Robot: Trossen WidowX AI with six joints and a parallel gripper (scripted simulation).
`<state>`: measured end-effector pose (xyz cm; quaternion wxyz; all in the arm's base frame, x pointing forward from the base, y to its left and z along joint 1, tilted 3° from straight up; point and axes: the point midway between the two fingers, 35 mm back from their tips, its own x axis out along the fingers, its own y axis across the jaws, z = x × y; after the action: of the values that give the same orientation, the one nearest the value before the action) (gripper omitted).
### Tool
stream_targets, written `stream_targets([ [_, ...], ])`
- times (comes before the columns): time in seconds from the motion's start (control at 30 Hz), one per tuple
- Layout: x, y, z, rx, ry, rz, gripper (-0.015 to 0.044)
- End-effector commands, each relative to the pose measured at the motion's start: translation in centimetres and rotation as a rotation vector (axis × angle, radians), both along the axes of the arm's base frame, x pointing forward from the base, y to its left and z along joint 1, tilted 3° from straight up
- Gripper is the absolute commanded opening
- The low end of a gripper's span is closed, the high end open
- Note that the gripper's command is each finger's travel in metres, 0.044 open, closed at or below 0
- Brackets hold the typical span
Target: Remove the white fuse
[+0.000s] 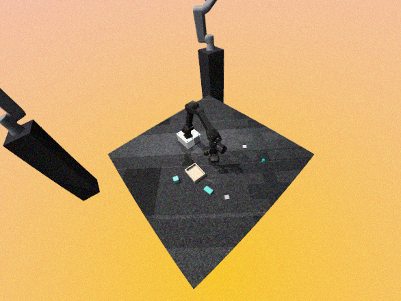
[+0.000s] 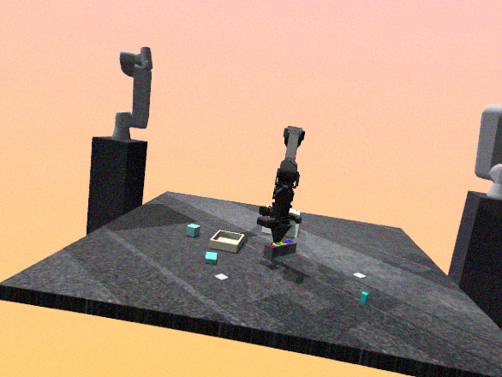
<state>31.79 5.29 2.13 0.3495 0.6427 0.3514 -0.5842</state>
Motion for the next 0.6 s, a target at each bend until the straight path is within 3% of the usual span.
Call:
stream_targets([
  [0.0,-0.04,-0.06,-0.34,-0.004,0.001,-0.006,0.0072],
  [0.57,-0.01,-0.05,-0.67,-0.004,0.001,-0.006,0.0072],
])
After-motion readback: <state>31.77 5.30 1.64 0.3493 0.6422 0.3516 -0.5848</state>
